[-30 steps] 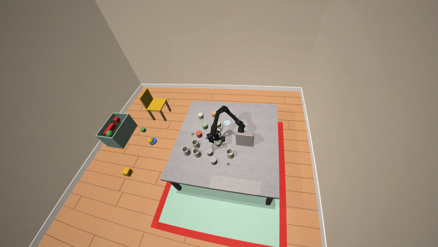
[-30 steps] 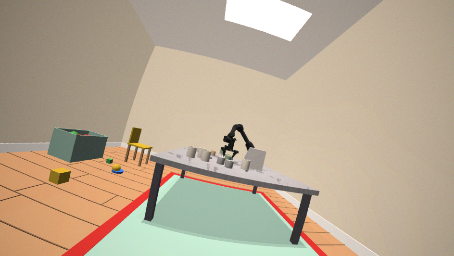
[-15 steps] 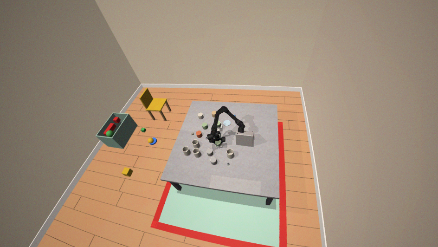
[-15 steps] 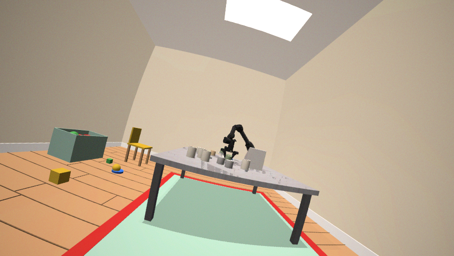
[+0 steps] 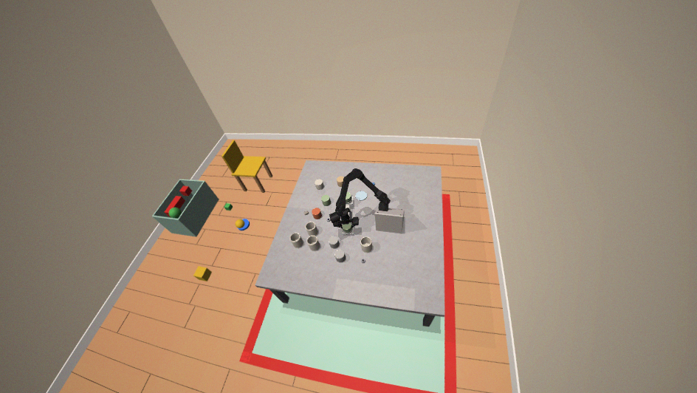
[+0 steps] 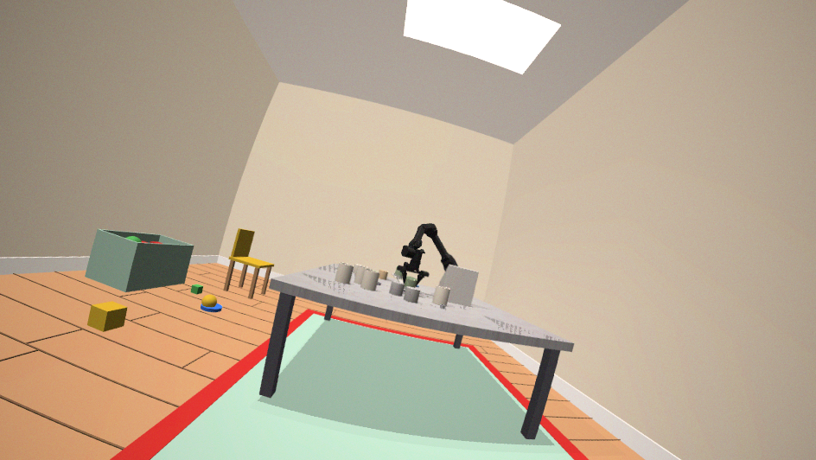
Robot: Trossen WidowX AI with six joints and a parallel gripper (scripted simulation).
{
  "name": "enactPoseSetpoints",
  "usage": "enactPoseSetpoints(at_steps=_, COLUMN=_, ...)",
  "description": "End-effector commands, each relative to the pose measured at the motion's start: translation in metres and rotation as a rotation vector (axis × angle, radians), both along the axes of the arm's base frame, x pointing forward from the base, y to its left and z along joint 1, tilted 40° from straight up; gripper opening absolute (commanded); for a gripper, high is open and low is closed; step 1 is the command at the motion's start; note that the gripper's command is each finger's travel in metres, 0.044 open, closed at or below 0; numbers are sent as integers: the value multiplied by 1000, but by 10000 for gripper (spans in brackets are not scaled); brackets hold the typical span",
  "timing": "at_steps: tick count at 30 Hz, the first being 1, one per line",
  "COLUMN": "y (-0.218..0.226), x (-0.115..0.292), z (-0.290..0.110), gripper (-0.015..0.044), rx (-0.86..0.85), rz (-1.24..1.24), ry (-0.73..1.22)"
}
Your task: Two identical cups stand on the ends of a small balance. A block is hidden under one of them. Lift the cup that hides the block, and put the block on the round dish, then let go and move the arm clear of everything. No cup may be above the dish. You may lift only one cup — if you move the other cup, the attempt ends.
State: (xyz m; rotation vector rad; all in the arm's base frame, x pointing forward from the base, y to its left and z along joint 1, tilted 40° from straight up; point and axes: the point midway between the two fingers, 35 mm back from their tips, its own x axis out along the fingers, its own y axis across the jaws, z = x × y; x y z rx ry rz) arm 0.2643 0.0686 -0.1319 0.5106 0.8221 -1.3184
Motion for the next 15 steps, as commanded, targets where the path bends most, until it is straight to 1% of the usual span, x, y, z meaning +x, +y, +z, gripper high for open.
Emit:
enactPoseSetpoints(at_steps=1, y=4, x=2, z=3, gripper=0, rx=4, rz=-2, ry=-5)
enactPoseSetpoints(at_steps=15, y=16, x=4, z=15, gripper=0, rx=7, rz=-2, ry=-5)
